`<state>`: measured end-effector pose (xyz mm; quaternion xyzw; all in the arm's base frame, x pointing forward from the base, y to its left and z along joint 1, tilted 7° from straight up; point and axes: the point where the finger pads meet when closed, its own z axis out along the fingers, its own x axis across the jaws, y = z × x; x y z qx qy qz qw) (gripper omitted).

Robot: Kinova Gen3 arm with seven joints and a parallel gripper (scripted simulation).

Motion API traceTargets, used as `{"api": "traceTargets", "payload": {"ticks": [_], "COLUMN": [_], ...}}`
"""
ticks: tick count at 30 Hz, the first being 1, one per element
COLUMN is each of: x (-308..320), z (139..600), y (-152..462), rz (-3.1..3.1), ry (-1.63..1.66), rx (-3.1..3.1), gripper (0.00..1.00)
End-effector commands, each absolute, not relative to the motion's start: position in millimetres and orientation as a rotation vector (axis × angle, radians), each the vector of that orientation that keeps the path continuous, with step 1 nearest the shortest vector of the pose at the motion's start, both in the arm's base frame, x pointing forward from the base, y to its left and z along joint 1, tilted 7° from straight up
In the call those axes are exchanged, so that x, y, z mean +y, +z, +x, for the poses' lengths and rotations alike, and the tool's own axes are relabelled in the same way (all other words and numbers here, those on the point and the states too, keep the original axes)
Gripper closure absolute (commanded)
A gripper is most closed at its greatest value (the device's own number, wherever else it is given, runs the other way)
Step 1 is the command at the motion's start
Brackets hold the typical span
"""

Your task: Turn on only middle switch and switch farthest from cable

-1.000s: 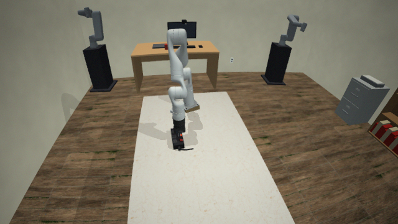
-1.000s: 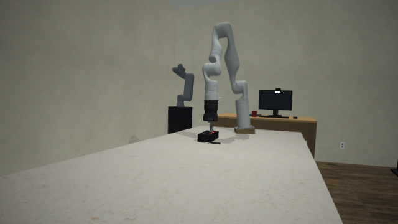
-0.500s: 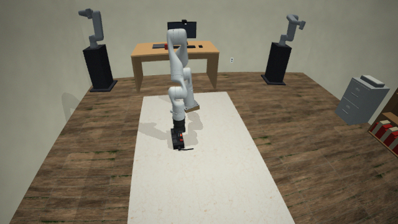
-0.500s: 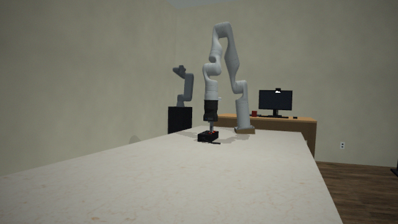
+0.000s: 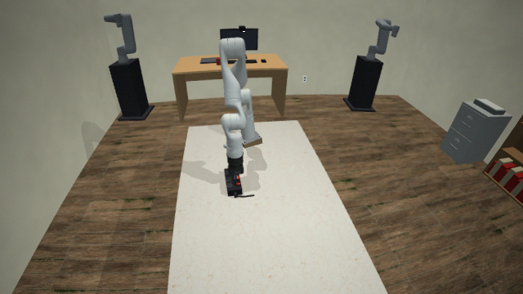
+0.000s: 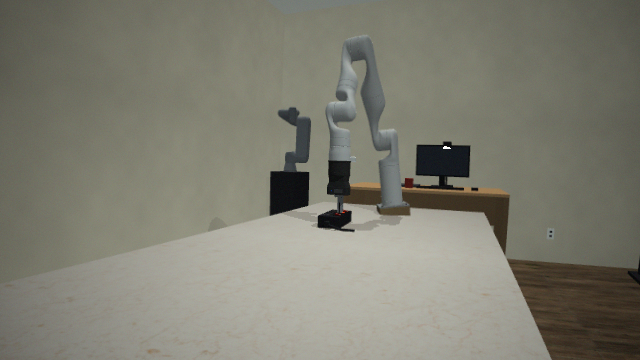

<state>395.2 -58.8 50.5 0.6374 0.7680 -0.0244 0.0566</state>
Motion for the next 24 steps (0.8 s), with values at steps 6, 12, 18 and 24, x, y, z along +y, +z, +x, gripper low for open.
{"api": "traceTargets", "payload": {"ticks": [6, 12, 18, 24], "x": [-59, -59, -58, -57], "z": [395, 395, 395, 394], "y": [49, 49, 55, 69], "rz": [1.934, 1.934, 1.934, 1.934], "ry": [-0.075, -0.075, -0.075, -0.075], "rx": [2.33, 2.33, 2.33, 2.33], "gripper": [1.0, 1.0, 1.0, 1.0]}}
